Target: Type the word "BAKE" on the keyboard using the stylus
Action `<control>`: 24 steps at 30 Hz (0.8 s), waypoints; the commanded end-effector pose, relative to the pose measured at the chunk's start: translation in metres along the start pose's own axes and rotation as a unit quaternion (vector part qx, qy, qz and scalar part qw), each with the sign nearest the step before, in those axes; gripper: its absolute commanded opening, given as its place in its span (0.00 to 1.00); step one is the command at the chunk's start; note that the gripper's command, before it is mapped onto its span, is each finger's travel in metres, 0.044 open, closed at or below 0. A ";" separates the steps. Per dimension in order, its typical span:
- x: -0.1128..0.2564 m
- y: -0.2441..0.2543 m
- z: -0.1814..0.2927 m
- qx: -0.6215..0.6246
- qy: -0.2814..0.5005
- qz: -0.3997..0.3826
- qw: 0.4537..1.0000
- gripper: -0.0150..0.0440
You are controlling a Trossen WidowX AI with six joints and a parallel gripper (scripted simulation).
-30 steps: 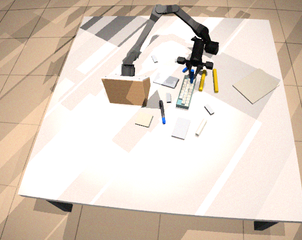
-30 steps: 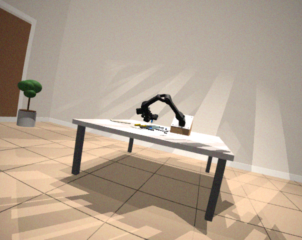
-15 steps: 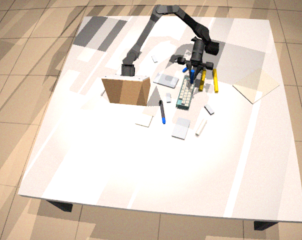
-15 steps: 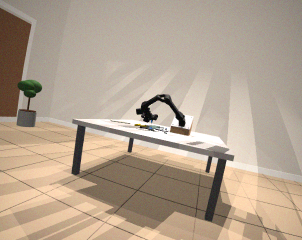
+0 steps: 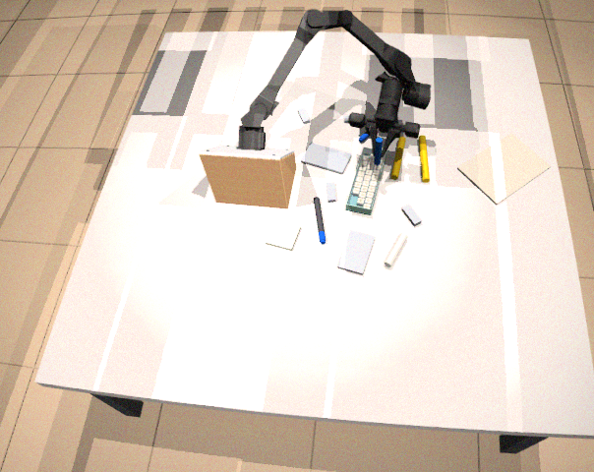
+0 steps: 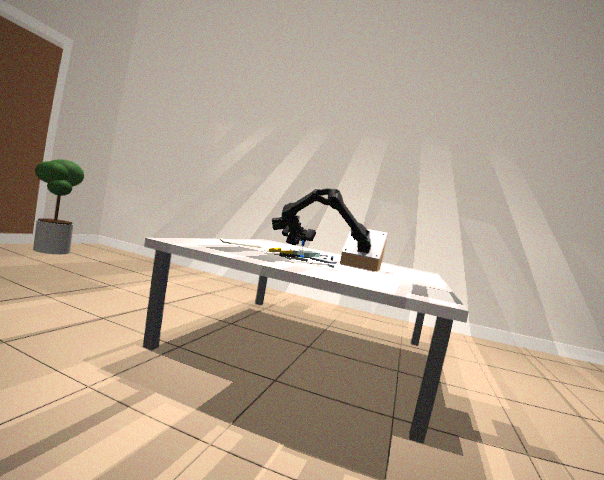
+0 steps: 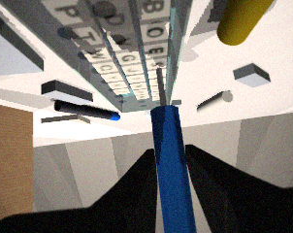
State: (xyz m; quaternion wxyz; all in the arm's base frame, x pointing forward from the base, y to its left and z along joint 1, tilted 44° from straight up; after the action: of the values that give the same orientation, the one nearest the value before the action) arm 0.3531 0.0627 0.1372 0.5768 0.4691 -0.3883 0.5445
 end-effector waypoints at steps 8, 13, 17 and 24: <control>-0.003 -0.001 -0.005 -0.003 -0.003 0.000 1.000 0.39; -0.004 -0.001 -0.007 -0.003 -0.003 0.000 1.000 0.39; -0.004 -0.001 -0.007 -0.003 -0.003 0.000 1.000 0.39; -0.006 -0.002 -0.010 -0.003 -0.003 0.000 1.000 0.39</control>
State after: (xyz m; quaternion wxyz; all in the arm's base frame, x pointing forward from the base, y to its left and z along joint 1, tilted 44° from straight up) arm 0.3537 0.0698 0.1302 0.5764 0.4690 -0.3888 0.5446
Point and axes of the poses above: the point midway between the two fingers, 35 mm back from their tips, its own x axis back along the fingers, its own y axis across the jaws, z = x × y, the point moved 10 cm from there along x, back along the fingers, and after that the axes turned 9 degrees about x, right-handed, at the moved point
